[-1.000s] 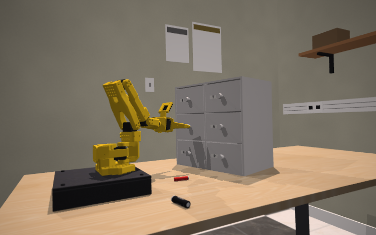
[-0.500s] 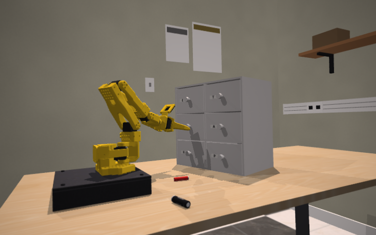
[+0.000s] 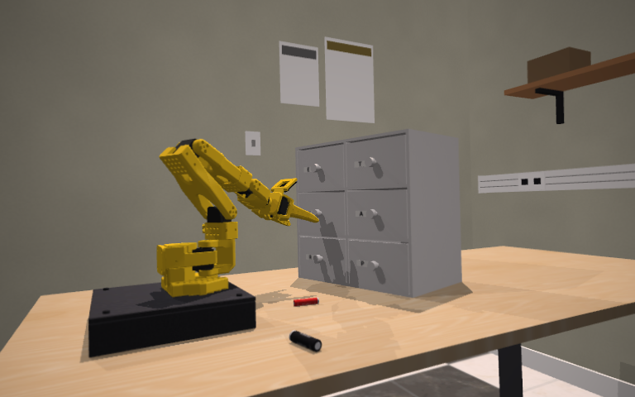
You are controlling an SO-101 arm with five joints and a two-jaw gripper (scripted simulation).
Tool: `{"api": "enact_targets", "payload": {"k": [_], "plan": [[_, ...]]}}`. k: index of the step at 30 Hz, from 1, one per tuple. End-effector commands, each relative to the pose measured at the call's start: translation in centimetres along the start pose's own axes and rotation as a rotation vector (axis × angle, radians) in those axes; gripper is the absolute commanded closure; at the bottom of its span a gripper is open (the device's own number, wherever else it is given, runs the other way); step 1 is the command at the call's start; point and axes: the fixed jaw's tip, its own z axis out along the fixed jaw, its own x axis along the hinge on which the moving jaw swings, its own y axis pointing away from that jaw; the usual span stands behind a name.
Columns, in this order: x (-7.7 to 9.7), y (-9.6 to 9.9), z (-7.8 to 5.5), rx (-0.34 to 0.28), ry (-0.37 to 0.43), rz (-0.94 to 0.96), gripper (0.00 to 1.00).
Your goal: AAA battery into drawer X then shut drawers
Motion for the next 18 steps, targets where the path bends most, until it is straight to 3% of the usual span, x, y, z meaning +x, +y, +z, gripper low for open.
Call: {"api": "enact_targets", "payload": {"k": [1, 18], "plan": [[-0.1, 0.0, -0.4, -0.002, 0.046, -0.009, 0.50], [1.5, 0.0, -2.6, -0.004, 0.250, -0.017, 0.50]]}}
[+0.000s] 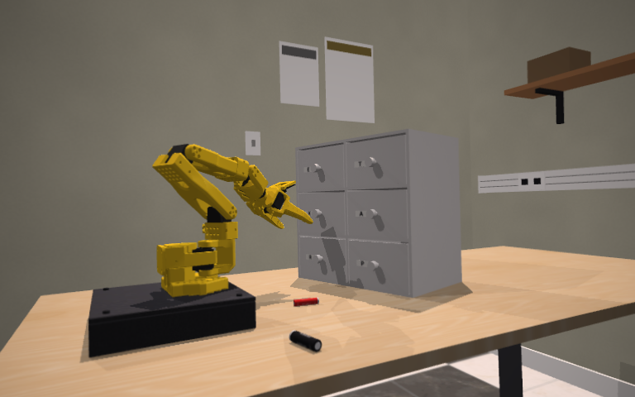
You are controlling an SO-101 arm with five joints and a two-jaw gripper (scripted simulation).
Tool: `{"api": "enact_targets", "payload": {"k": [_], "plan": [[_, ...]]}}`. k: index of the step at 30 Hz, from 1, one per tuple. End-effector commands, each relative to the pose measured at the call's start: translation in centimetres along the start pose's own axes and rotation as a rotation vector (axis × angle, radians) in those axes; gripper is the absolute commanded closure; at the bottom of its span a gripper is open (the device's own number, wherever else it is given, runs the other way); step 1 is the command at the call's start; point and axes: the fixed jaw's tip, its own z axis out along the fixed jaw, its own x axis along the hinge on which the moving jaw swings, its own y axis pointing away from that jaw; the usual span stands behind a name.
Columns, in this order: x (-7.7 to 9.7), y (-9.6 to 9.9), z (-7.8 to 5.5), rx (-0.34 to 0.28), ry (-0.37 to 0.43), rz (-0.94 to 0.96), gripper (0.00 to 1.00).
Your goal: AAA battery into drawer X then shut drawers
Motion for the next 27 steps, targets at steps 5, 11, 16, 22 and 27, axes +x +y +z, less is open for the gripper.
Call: {"api": "enact_targets", "payload": {"k": [5, 11, 16, 22, 27], "plan": [[0.9, -0.1, -1.5, -0.001, 0.098, -0.009, 0.50], [1.5, -0.1, -2.3, -0.002, 0.152, -0.010, 0.50], [2.4, -0.1, -3.3, -0.003, 0.220, -0.013, 0.50], [3.5, 0.0, -4.7, -0.005, 0.302, -0.015, 0.50], [3.9, 0.0, -5.2, -0.006, 0.331, -0.016, 0.50]]}}
